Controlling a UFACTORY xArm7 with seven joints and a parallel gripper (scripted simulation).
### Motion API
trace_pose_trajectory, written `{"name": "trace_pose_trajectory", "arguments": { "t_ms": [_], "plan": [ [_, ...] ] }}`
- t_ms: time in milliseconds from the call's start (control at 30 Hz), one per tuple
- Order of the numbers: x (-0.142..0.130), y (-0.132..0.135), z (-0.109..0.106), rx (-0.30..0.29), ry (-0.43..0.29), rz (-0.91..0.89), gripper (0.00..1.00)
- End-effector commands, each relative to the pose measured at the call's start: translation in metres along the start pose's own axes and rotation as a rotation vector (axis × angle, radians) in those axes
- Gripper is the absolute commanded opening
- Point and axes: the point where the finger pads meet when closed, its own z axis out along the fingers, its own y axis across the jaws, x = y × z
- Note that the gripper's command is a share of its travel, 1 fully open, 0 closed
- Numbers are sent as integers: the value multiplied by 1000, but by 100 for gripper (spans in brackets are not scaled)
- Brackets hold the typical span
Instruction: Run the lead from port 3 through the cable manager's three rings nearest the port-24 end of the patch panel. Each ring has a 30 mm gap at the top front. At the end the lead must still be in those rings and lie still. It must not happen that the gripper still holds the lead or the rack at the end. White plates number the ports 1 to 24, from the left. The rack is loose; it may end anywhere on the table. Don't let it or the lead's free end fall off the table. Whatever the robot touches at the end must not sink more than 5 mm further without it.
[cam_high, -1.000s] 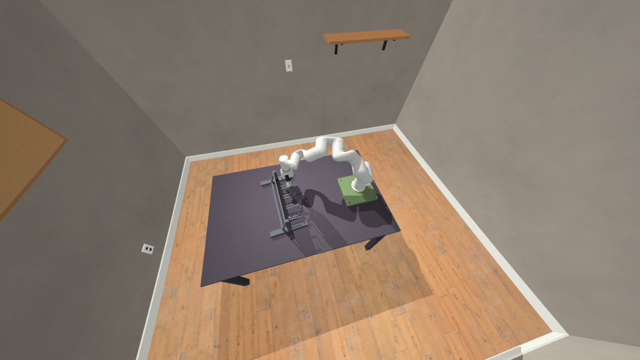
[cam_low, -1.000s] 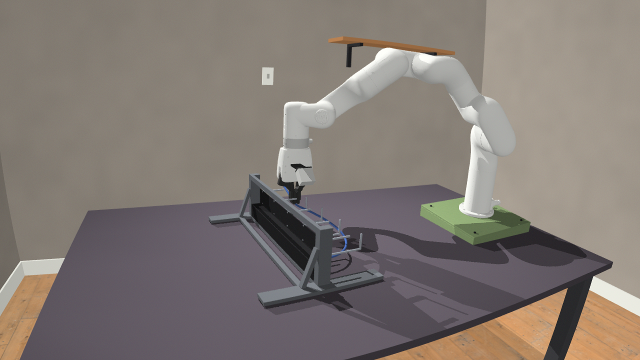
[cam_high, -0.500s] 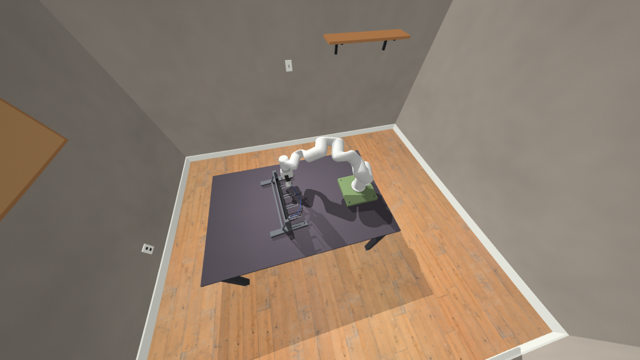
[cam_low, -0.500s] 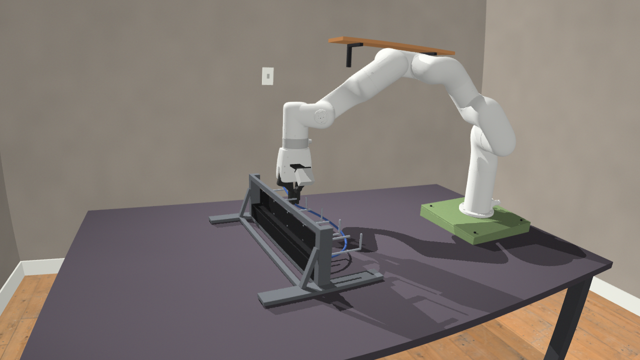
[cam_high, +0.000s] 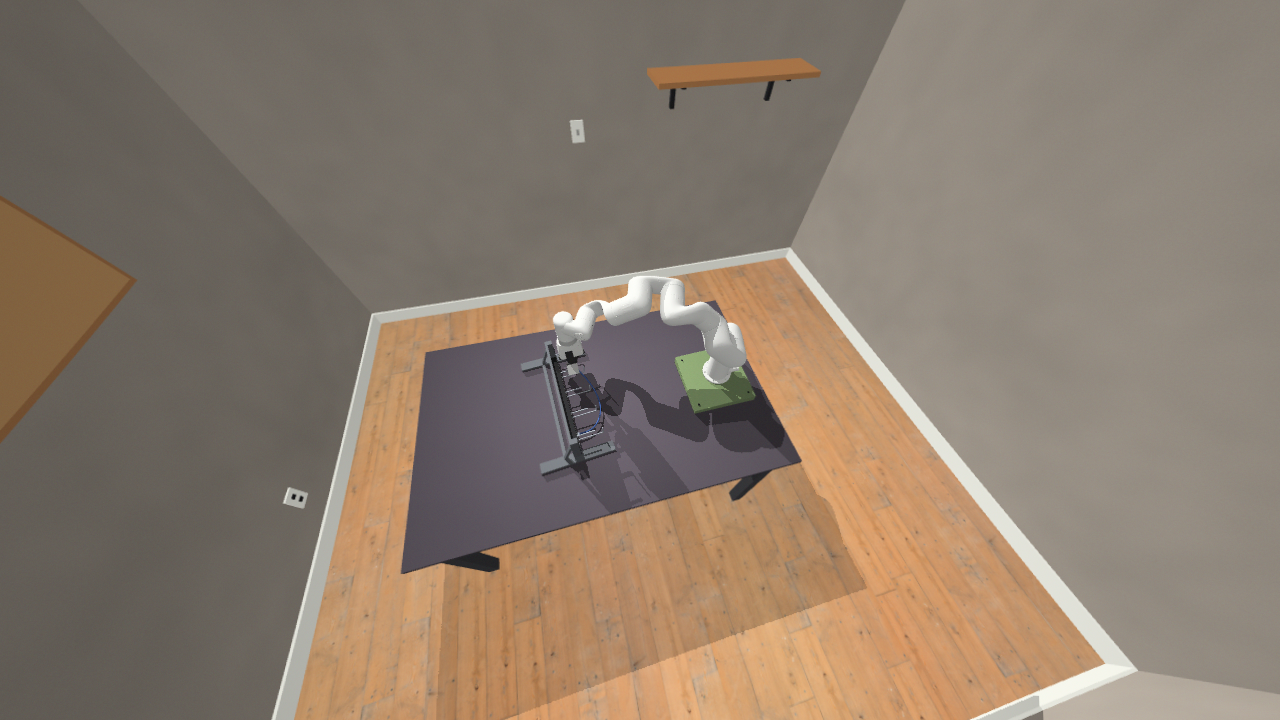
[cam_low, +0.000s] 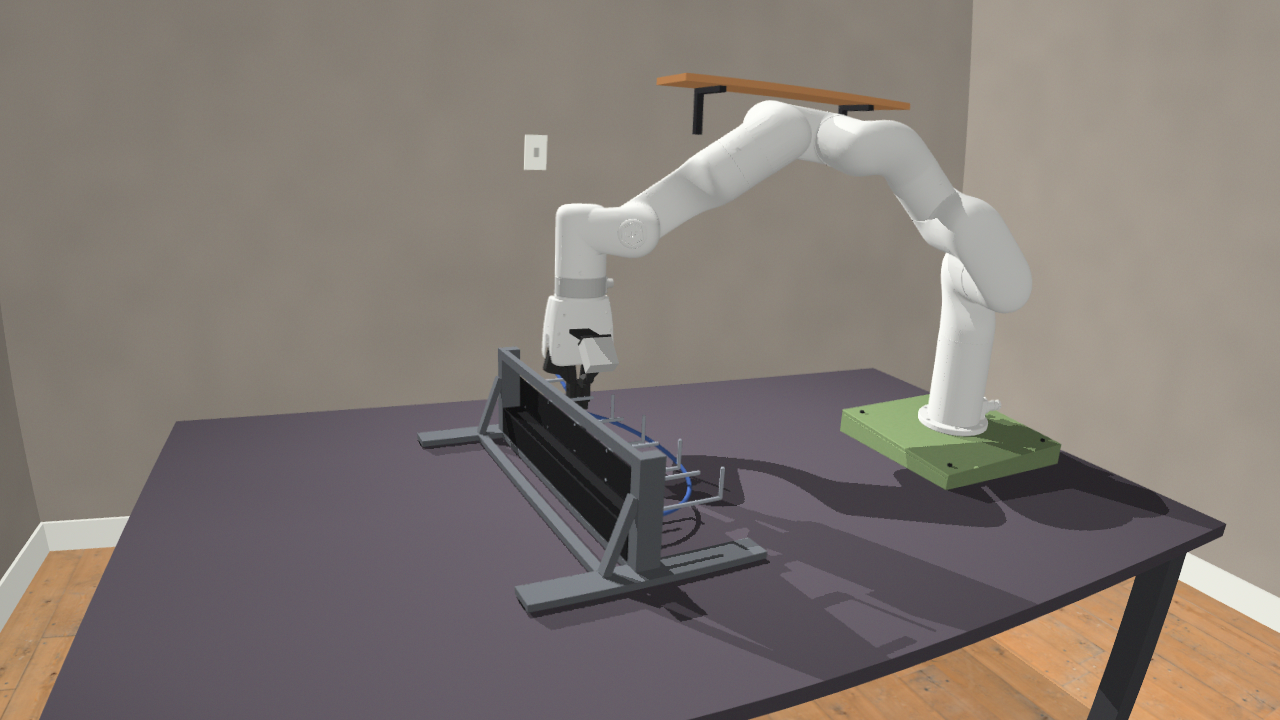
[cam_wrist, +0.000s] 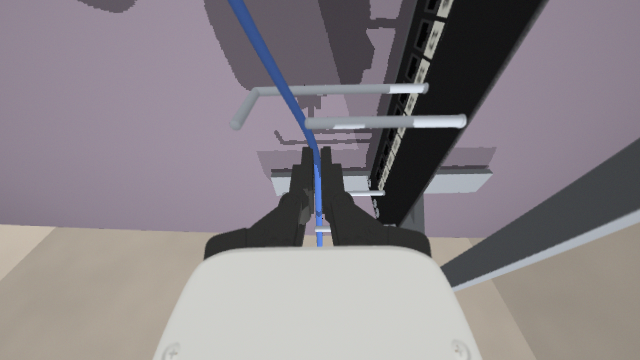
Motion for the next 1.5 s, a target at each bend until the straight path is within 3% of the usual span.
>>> {"name": "trace_pose_trajectory", "arguments": {
  "t_ms": [0, 1267, 1300, 1467],
  "plan": [
    [-1, 9, -3, -4, -2, 0, 0],
    [-1, 23, -3, -4, -2, 0, 0],
    [-1, 23, -3, -4, -2, 0, 33],
    [-1, 23, -3, -4, -2, 0, 33]
  ]
}}
